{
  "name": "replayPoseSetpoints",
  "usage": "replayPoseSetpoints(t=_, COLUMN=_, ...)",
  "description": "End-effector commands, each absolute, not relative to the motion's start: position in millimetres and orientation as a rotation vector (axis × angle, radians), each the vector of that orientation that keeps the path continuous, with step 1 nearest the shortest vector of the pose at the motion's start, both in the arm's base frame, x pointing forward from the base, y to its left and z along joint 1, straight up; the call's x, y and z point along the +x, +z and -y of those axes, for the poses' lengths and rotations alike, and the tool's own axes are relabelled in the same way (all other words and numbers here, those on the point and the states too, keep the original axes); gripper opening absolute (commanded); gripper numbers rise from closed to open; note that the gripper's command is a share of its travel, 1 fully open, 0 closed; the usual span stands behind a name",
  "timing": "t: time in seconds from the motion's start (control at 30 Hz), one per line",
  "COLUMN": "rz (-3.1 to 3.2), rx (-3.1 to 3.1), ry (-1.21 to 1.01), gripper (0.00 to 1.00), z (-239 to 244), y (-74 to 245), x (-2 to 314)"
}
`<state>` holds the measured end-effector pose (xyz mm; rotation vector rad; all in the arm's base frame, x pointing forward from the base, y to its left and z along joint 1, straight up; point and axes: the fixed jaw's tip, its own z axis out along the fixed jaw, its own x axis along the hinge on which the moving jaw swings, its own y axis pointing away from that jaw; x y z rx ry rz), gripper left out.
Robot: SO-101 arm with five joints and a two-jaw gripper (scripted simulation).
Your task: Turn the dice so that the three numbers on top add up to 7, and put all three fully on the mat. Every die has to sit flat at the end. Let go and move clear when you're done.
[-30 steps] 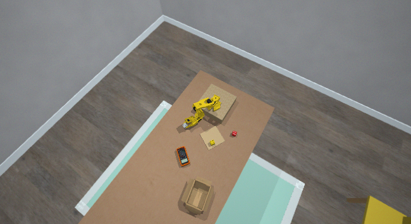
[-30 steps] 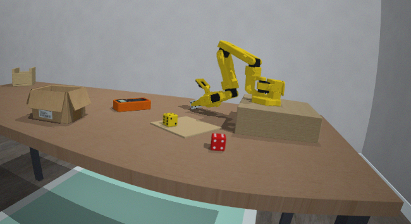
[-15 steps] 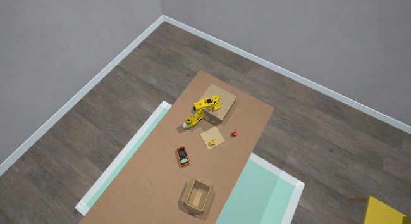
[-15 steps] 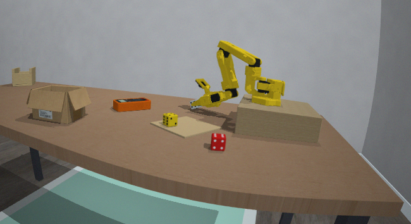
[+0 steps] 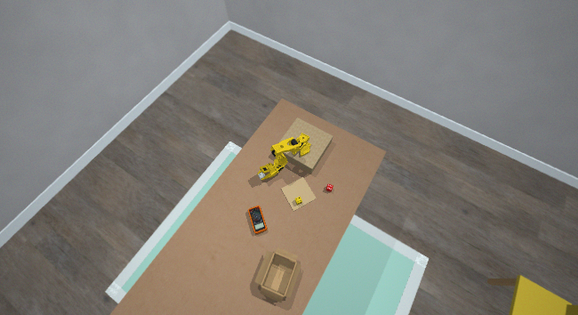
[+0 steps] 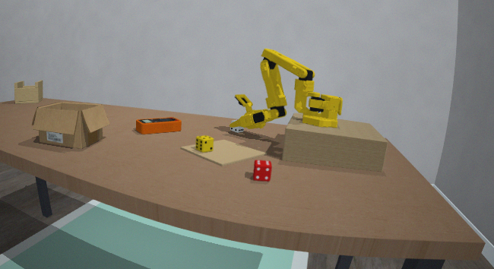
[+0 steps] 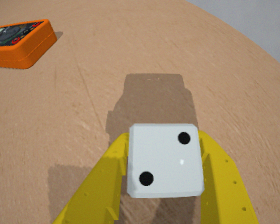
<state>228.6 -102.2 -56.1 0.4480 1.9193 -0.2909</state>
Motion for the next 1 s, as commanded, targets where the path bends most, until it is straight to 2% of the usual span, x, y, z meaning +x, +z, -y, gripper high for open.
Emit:
replayPoseSetpoints(t=0.0, rz=-1.916, rx=0.447, ry=-0.279, gripper=0.24, z=99.6, y=-57.4, x=228.9)
replayPoseSetpoints(t=0.47, rz=-1.916, rx=0.447, ry=-0.279, gripper=0.35, z=99.6, y=-57.4, x=228.9)
replayPoseSetpoints(t=0.97, rz=-1.932, rx=0.45, ry=-0.276, gripper=0.36, z=97.5, y=-54.1, x=224.5)
